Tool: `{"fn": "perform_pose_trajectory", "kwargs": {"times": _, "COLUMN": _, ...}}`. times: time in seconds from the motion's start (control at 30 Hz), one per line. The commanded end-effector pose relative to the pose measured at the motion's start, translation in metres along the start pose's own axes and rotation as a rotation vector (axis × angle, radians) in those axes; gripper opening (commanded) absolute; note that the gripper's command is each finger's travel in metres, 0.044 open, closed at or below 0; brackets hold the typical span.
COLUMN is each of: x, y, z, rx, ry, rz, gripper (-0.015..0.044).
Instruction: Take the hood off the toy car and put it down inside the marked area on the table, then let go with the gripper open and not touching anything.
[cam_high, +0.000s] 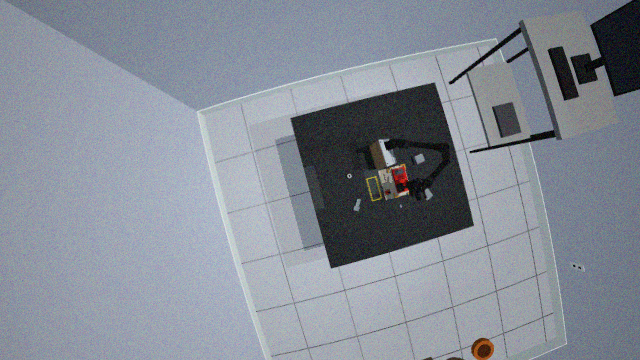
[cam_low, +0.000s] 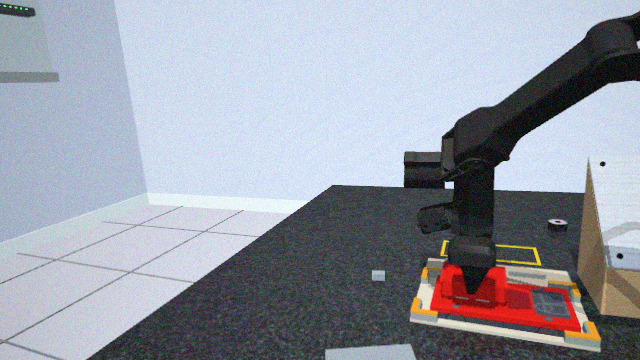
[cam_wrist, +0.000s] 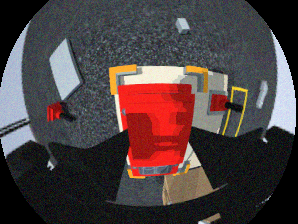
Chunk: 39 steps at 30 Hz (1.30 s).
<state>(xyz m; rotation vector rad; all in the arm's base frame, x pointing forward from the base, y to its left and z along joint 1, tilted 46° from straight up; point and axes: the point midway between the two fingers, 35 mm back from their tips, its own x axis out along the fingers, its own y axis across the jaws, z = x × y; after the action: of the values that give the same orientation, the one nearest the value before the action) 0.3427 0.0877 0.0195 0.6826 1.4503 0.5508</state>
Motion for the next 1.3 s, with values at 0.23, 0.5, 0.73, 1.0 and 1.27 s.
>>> {"fn": "perform_pose_trajectory", "kwargs": {"times": 0.23, "x": -0.009, "y": 0.001, "z": 0.003, "rx": -0.010, "ry": -0.007, "rz": 0.000, "gripper": 0.0000}}
{"fn": "perform_pose_trajectory", "kwargs": {"times": 0.5, "x": -0.014, "y": 0.001, "z": 0.003, "rx": -0.009, "ry": -0.007, "rz": 0.000, "gripper": 0.0000}}
{"fn": "perform_pose_trajectory", "kwargs": {"times": 0.73, "x": -0.021, "y": 0.001, "z": 0.003, "rx": -0.009, "ry": -0.007, "rz": -0.001, "gripper": 0.0000}}
{"fn": "perform_pose_trajectory", "kwargs": {"times": 1.0, "x": -0.049, "y": 0.000, "z": 0.003, "rx": -0.009, "ry": -0.007, "rz": -0.003, "gripper": 0.0000}}
{"fn": "perform_pose_trajectory", "kwargs": {"times": 1.27, "x": -0.053, "y": -0.008, "z": 0.001, "rx": 0.005, "ry": 0.000, "rz": -0.001, "gripper": 0.0000}}
